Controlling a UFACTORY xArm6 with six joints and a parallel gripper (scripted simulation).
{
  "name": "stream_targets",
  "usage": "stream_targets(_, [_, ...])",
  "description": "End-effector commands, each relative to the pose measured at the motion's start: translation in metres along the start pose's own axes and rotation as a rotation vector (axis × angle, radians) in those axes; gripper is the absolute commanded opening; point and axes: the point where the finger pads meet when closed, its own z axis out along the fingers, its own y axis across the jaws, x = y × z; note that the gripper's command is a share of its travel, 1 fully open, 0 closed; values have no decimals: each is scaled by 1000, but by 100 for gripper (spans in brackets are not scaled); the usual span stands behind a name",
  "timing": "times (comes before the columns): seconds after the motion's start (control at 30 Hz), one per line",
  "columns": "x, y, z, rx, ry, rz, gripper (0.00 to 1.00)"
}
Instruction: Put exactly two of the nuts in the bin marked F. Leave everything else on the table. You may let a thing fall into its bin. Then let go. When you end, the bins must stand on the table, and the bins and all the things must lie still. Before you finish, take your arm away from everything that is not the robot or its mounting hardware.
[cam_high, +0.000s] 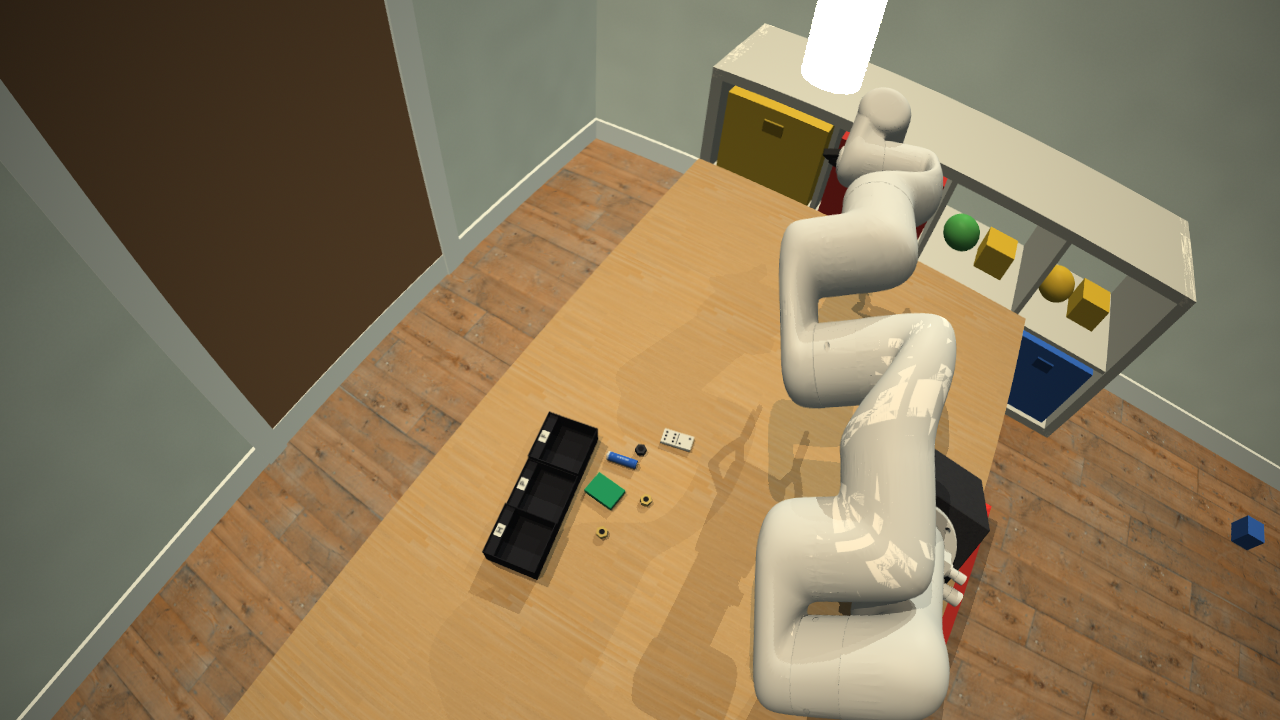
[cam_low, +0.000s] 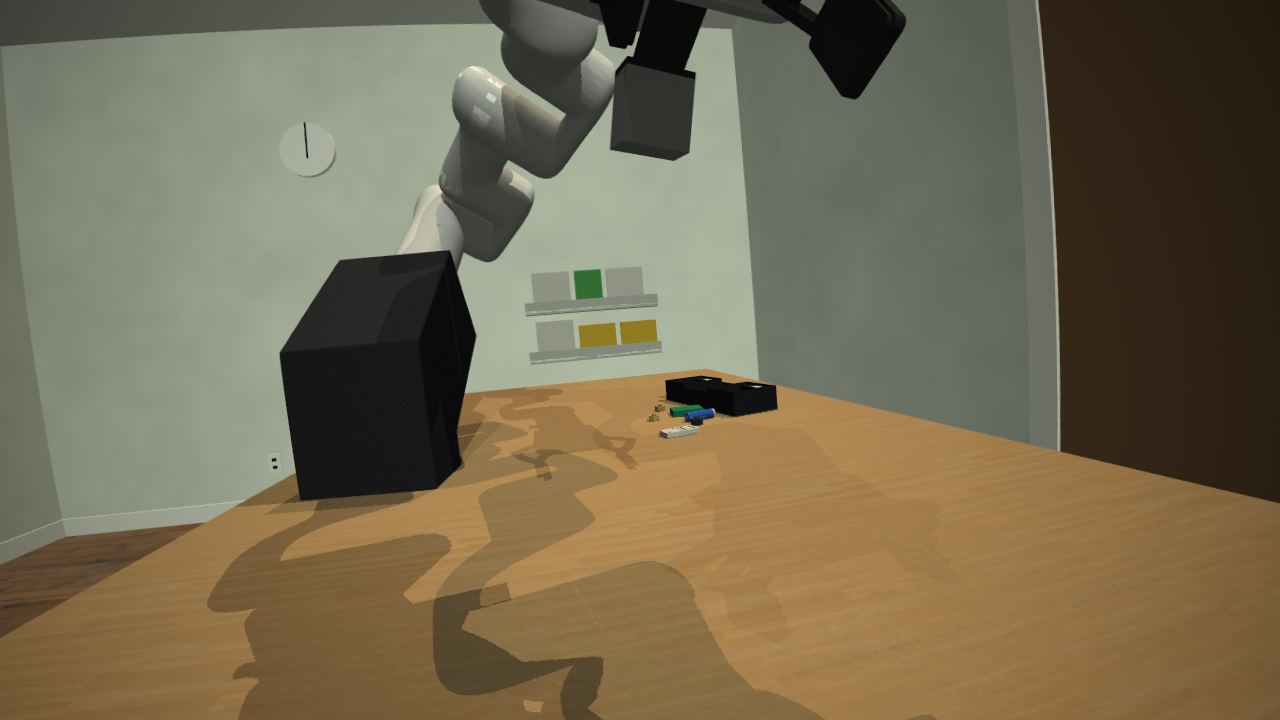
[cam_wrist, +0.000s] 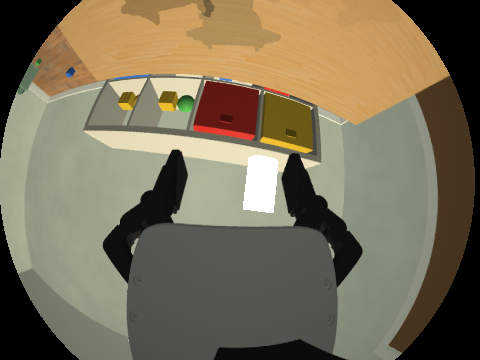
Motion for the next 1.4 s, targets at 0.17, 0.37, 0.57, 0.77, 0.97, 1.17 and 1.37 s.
stream_targets(0.17, [-3,1,-3,-2,-5,0,100])
stream_targets(0.37, [-3,1,-3,-2,-5,0,100])
stream_targets(0.57, [2,2,4,-2,-5,0,7])
stream_targets(0.77, [18,5,29,-2,-5,0,7])
stream_targets(0.97, [23,22,9,-7,21,81,7])
stream_targets(1.17, [31,40,-6,-11,46,161,7])
stream_targets(1.37, [42,59,-22,-14,71,242,7])
